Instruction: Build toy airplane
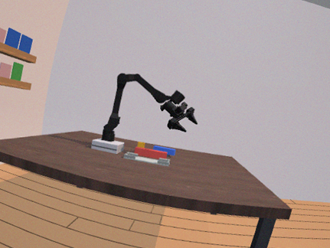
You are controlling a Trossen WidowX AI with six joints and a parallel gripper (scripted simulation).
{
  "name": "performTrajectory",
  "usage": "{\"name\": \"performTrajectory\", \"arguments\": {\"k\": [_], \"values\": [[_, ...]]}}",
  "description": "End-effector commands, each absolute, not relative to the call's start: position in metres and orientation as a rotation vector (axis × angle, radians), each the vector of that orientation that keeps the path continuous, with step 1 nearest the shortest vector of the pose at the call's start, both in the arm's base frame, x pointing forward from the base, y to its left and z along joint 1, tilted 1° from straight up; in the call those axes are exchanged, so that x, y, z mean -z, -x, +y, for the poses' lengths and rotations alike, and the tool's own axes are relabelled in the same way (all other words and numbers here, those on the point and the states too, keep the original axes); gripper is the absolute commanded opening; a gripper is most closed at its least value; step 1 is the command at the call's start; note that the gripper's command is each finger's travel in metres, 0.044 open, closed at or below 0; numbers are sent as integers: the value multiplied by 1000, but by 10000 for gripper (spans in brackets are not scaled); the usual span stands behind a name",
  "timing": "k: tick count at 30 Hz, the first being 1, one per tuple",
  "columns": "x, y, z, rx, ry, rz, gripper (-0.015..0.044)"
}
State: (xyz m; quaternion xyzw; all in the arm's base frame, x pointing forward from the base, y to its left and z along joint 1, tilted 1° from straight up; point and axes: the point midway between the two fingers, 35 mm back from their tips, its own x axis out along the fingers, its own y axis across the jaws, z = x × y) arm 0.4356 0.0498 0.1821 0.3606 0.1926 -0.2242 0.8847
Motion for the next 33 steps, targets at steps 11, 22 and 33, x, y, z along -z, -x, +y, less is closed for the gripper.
{"name": "performTrajectory", "arguments": {"k": [11, 22, 33], "values": [[-113, -299, 34, 71, -3, 1379, 440], [-115, -263, 35, -79, 69, 1549, 440], [-81, -265, 35, -79, 69, 1548, 440]]}}
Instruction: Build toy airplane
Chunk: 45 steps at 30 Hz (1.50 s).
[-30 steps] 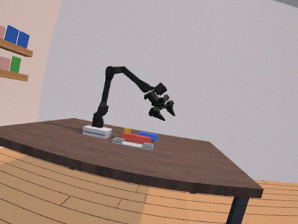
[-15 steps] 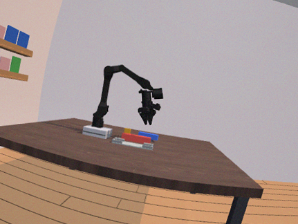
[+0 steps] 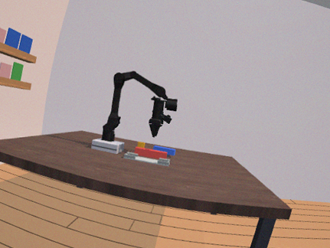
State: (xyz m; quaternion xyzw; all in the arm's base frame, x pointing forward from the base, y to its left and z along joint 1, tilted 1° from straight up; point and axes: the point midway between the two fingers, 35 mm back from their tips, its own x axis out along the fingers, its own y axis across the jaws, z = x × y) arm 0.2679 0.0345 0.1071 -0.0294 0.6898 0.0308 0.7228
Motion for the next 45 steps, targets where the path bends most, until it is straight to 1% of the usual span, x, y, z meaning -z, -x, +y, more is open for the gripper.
{"name": "performTrajectory", "arguments": {"k": [1, 10, 45], "values": [[-70, -264, 35, -79, 69, 1549, 440], [-48, -264, 35, -79, 69, 1549, 440], [2, -265, 35, -79, 69, 1549, 440]]}}
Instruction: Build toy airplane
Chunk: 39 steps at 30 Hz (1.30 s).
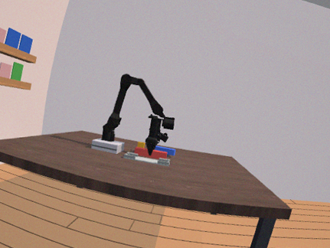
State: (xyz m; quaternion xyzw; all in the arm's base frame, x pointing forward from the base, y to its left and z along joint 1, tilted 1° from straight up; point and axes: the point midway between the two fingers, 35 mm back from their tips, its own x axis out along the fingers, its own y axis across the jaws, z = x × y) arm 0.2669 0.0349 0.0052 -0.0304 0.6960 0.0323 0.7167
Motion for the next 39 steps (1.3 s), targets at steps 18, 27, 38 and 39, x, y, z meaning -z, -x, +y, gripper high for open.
{"name": "performTrajectory", "arguments": {"k": [18, 27, 38, 39], "values": [[3, -264, 35, -79, 69, 1549, 157], [-3, -272, 41, -117, 88, 1514, 0], [-27, -277, 42, -125, 92, 1507, 0], [-30, -277, 42, -123, 91, 1508, 0]]}}
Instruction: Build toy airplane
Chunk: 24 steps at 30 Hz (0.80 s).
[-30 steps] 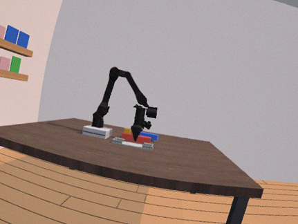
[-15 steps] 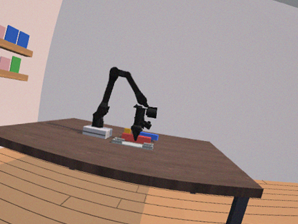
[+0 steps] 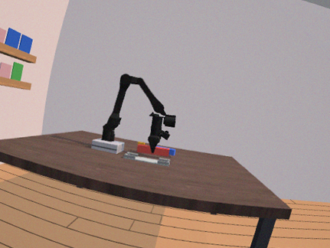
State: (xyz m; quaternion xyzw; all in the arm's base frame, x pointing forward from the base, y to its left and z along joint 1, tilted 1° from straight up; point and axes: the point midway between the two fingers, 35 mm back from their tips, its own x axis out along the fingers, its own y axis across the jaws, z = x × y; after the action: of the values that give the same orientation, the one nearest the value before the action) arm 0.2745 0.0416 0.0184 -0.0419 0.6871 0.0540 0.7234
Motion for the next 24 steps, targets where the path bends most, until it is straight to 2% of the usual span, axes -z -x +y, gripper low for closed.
{"name": "performTrajectory", "arguments": {"k": [1, 24], "values": [[-33, -278, 42, -122, 91, 1509, 0], [-102, -270, 37, -90, 75, 1538, 0]]}}
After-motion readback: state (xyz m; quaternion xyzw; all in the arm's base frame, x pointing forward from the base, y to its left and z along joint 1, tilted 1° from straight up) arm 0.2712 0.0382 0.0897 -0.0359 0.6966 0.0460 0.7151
